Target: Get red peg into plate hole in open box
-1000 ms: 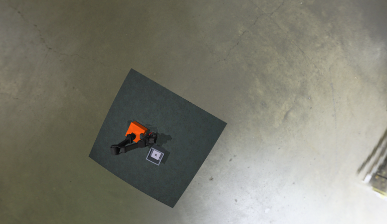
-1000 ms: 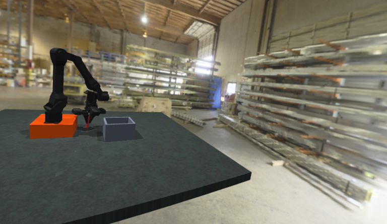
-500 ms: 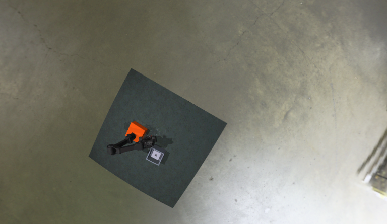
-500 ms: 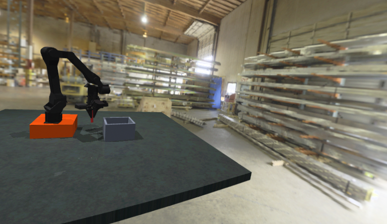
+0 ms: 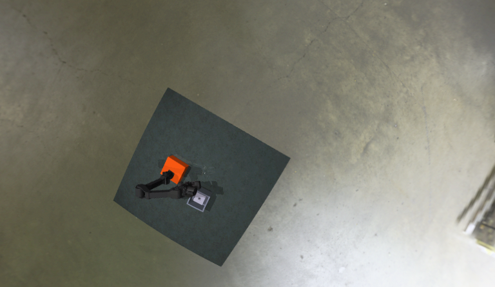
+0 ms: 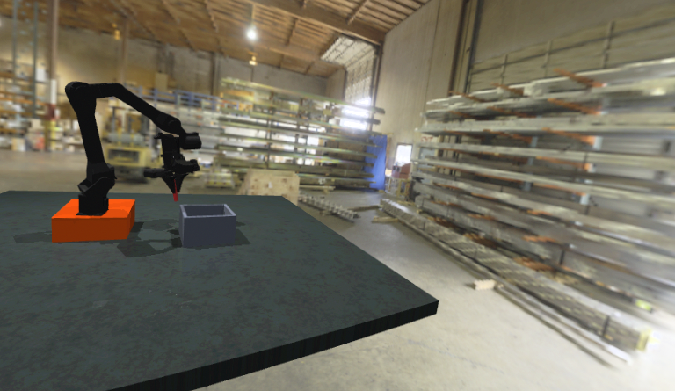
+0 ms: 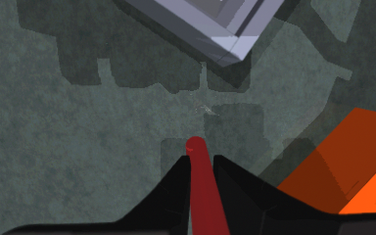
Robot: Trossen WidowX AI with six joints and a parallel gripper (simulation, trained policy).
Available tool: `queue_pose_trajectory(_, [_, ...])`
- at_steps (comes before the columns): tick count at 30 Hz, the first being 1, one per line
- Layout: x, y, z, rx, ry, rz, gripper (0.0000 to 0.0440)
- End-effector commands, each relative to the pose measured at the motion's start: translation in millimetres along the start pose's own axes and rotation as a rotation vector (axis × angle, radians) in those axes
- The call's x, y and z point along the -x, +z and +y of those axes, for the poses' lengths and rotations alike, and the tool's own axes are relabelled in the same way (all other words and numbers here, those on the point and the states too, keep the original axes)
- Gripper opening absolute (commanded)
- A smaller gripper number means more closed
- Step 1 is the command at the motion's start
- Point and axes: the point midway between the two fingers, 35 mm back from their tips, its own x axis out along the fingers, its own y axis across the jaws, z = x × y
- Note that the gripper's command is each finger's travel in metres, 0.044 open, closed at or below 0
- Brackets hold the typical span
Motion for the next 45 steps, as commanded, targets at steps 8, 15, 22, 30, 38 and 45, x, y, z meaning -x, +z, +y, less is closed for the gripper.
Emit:
queue_pose_trajectory(8, [14.7,42.2,9.4,-0.035,0.018,-0.048,0.0])
queue_pose_trajectory(15, [15.9,72.7,10.3,-0.083,0.023,-0.07,0.0])
queue_pose_trajectory(22, [12.3,100.9,7.7,-0.131,0.02,-0.085,0.0])
queue_pose_trajectory(30, [2.7,130.5,4.0,-0.184,0.017,-0.093,0.0002])
queue_pose_trajectory(38, [-11.2,152.6,-0.1,-0.224,0.008,-0.079,0.001])
queue_pose_trajectory(45, [-31.0,161.9,-2.4,-0.239,-0.012,-0.051,0.0011])
